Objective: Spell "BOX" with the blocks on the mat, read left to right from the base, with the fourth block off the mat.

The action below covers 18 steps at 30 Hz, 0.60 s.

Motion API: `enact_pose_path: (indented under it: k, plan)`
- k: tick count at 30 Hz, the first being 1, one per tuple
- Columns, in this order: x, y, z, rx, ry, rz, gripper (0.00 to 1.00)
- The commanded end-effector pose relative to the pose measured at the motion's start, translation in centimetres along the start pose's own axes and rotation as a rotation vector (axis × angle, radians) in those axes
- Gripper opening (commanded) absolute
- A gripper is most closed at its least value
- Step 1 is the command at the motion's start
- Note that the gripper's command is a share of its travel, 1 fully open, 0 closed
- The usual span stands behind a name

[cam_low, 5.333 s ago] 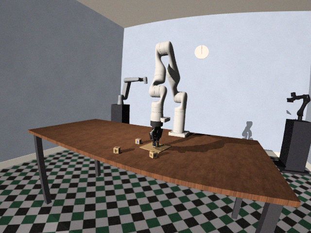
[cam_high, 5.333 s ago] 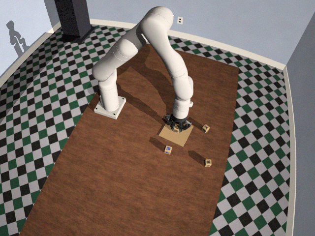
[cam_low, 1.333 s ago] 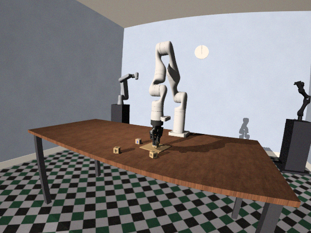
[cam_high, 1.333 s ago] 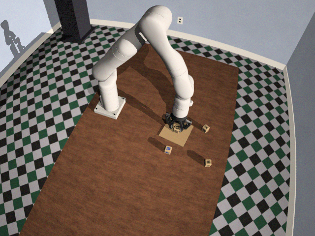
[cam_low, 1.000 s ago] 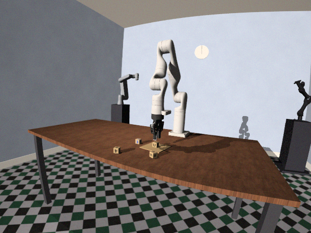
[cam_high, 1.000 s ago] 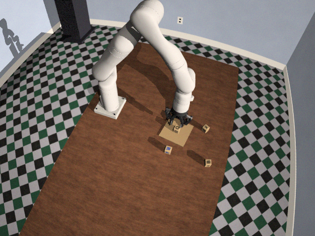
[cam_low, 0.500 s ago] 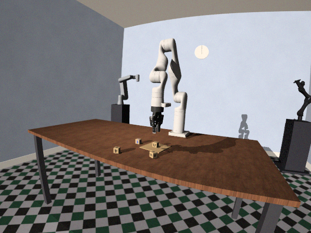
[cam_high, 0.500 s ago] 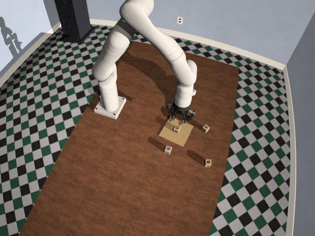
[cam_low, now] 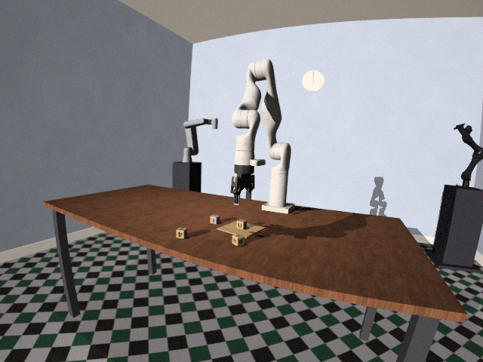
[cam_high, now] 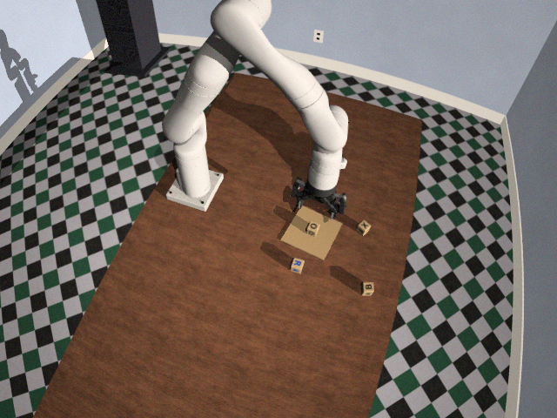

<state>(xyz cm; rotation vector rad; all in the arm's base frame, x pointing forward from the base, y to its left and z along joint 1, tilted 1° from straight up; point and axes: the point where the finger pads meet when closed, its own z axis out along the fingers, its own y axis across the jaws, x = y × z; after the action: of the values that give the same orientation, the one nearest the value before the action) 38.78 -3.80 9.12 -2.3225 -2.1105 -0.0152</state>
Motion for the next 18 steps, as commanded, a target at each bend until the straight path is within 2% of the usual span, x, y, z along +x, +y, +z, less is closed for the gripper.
enact_pose_path:
  k: [1,13,18]
  plan:
    - [0.0,0.0,-0.1,-0.002,0.0,0.0,1.0]
    - [-0.3,1.2,-0.1,-0.002,0.0,-0.019,1.0]
    - [-1.3,4.5,-0.1,-0.001,0.0,-0.073,1.0]
